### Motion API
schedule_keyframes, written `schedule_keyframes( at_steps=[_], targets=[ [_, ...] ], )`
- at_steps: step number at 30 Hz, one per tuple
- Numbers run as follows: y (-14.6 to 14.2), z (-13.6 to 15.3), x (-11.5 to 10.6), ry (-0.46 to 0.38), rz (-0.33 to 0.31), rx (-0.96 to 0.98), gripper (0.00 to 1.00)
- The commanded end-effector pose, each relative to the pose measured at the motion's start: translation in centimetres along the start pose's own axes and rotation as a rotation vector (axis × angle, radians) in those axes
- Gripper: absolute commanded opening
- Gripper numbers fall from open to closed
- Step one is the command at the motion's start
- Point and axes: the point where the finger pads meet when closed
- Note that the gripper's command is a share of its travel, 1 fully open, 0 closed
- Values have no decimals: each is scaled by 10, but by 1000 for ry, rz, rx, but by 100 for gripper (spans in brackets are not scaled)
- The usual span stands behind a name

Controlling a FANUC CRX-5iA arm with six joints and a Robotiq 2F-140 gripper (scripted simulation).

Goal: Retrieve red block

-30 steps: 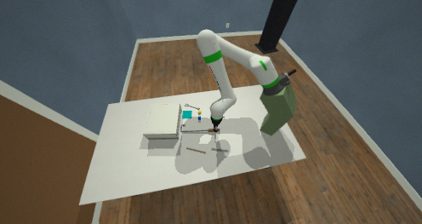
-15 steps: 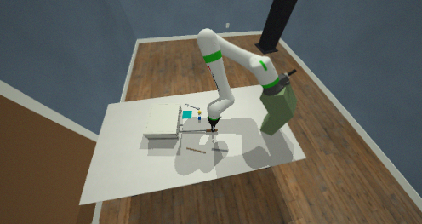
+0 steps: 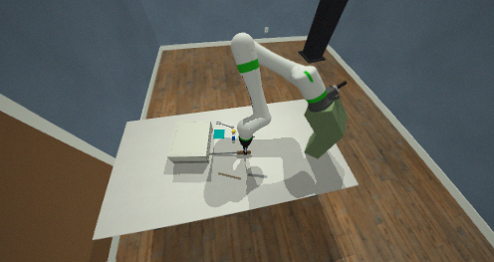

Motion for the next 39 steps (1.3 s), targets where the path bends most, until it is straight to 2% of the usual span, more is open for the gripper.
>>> schedule_keyframes(
  at_steps=[1, 39],
  targets=[
    [2, -10, 0, -1, 0, 0, 0],
    [20, -106, 0, -1, 0, 0, 0]
  ],
)
Point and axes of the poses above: the point where the finger pads meet when closed, its own x axis out along the fingers, its own y axis across the jaws, z = x × y, and after that the axes turned 11 degrees about -x, right-handed
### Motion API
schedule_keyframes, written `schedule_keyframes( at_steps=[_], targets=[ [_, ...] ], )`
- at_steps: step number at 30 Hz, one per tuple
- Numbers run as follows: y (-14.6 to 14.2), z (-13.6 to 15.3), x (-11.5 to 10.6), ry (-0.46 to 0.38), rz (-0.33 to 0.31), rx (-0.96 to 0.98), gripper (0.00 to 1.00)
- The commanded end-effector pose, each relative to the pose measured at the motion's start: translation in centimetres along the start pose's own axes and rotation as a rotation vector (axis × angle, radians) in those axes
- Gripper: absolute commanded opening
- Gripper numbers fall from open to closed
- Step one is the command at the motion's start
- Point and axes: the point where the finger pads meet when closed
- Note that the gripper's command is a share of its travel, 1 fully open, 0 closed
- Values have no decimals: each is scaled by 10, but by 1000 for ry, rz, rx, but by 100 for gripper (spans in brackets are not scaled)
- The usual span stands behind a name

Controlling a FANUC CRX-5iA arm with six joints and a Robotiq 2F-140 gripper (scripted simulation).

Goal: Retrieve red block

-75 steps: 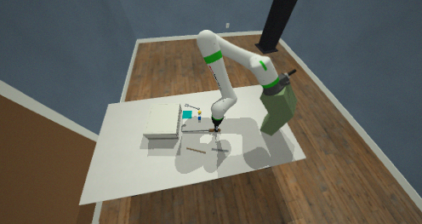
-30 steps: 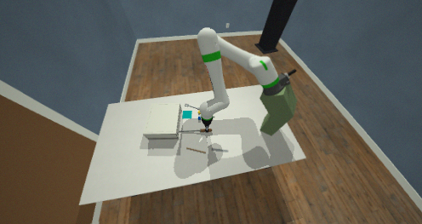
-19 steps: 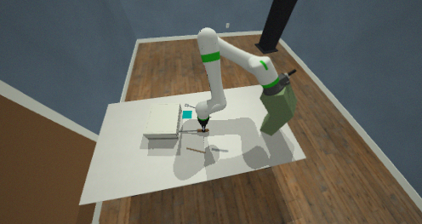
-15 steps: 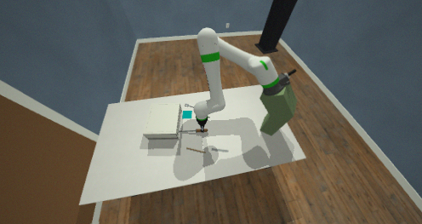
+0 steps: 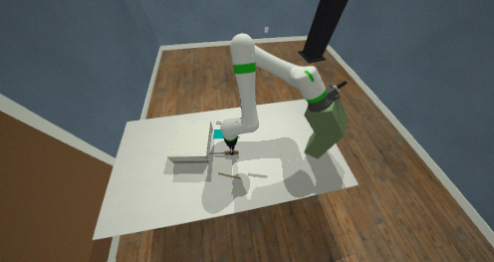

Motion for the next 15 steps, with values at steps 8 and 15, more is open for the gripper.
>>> schedule_keyframes(
  at_steps=[8, 15],
  targets=[
    [4, -23, 0, -2, 0, -1, 0],
    [7, -39, 0, -2, 0, -1, 0]
  ],
)
Point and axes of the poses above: the point where the finger pads meet when closed, its own x axis out along the fingers, its own y axis across the jaws, z = x × y, and after that the axes turned 11 degrees about -x, right-handed
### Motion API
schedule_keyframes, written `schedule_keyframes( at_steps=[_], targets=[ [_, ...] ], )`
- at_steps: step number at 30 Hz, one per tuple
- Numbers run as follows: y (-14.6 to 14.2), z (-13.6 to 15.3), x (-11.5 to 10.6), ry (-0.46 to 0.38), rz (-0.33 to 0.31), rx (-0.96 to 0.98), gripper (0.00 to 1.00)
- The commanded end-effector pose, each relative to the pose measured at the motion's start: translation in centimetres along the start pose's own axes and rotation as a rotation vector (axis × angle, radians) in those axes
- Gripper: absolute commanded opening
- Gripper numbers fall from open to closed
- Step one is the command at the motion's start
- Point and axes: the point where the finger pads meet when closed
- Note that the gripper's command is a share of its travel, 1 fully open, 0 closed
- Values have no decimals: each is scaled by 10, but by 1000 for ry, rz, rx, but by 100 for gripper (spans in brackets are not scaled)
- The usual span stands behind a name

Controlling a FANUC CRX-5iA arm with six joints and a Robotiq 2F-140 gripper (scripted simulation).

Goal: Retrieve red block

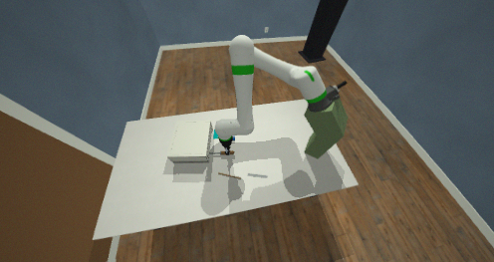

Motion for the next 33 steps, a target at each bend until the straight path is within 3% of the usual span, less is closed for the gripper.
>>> schedule_keyframes(
  at_steps=[1, 33],
  targets=[
    [2, -8, 0, -2, 0, 0, 0],
    [8, -44, 0, -2, 0, 0, 0]
  ],
)
Point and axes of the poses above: the point where the finger pads meet when closed, its own x axis out along the fingers, its own y axis across the jaws, z = x × y, and after that the axes turned 11 degrees about -x, right-handed
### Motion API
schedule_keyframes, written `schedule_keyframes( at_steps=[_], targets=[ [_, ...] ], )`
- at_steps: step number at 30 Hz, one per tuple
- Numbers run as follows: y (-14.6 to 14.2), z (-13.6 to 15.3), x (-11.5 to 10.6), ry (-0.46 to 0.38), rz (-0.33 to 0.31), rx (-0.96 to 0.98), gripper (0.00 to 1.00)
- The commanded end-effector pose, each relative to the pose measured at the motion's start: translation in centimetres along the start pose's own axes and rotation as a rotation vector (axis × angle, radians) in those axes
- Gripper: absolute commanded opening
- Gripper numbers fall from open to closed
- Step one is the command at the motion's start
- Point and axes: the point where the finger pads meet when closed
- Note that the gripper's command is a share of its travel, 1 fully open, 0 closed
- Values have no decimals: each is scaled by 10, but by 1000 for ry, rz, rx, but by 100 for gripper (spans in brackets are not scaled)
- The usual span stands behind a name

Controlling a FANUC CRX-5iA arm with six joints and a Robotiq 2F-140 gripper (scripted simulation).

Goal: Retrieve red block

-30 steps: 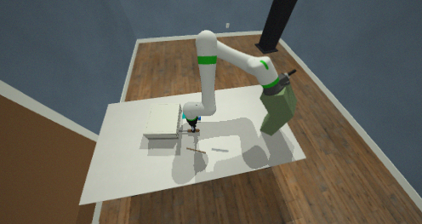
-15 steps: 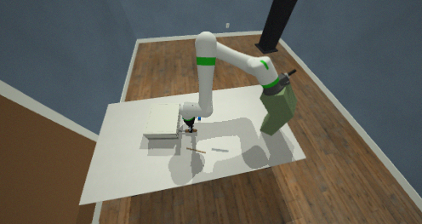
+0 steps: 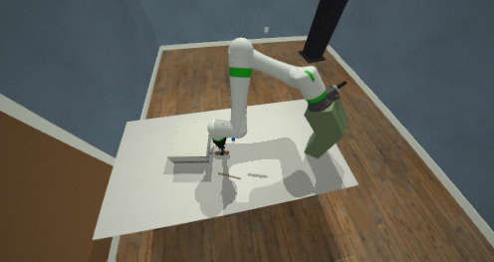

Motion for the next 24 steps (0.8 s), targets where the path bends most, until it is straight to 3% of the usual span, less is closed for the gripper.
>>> schedule_keyframes(
  at_steps=[1, 24],
  targets=[
    [0, -2, 0, 0, 0, 0, 0],
    [1, -4, 0, 0, 0, 0, 0]
  ],
)
Point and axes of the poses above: the point where the finger pads meet when closed, its own x axis out along the fingers, its own y axis across the jaws, z = x × y, and after that the axes turned 11 degrees about -x, right-handed
